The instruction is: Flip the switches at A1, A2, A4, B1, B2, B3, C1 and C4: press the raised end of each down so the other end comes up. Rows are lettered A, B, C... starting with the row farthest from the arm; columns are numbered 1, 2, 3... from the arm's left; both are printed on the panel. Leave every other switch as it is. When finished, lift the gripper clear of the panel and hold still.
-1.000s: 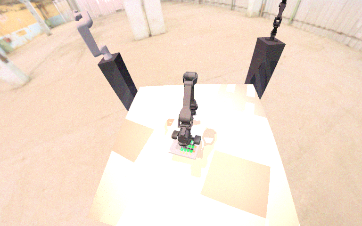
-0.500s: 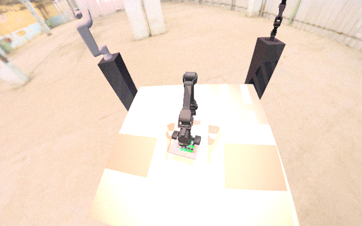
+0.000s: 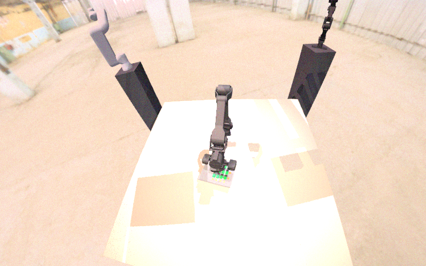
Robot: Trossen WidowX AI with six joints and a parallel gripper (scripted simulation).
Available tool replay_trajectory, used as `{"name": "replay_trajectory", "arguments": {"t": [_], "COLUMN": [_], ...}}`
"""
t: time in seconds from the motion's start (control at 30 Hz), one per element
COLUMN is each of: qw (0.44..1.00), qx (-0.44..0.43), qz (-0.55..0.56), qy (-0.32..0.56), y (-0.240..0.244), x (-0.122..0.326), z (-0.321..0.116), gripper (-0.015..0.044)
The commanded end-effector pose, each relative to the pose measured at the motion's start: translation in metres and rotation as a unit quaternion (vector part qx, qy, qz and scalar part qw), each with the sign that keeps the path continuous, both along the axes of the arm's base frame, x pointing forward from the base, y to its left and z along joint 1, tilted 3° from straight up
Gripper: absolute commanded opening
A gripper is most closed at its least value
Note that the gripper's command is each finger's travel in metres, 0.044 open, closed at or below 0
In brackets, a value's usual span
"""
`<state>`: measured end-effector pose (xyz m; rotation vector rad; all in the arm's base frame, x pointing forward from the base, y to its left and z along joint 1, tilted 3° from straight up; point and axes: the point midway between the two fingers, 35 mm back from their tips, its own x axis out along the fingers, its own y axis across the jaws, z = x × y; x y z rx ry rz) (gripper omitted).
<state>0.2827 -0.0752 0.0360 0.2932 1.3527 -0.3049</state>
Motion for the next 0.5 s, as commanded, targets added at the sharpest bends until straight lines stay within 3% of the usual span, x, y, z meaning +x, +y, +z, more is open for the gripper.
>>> {"name": "replay_trajectory", "arguments": {"t": [0.0, 0.13, 0.3, 0.47], "qw": [1.000, 1.000, 1.000, 1.000], "qx": [-0.002, -0.004, -0.004, -0.001], "qz": [0.001, 0.002, 0.002, 0.002], "qy": [-0.006, -0.013, -0.013, -0.012], "y": [0.001, 0.004, 0.006, 0.054], "x": [-0.003, -0.014, -0.014, -0.040], "z": [0.022, 0.062, 0.061, 0.053], "gripper": [0.0000, 0.0000, 0.0000, 0.0000]}}
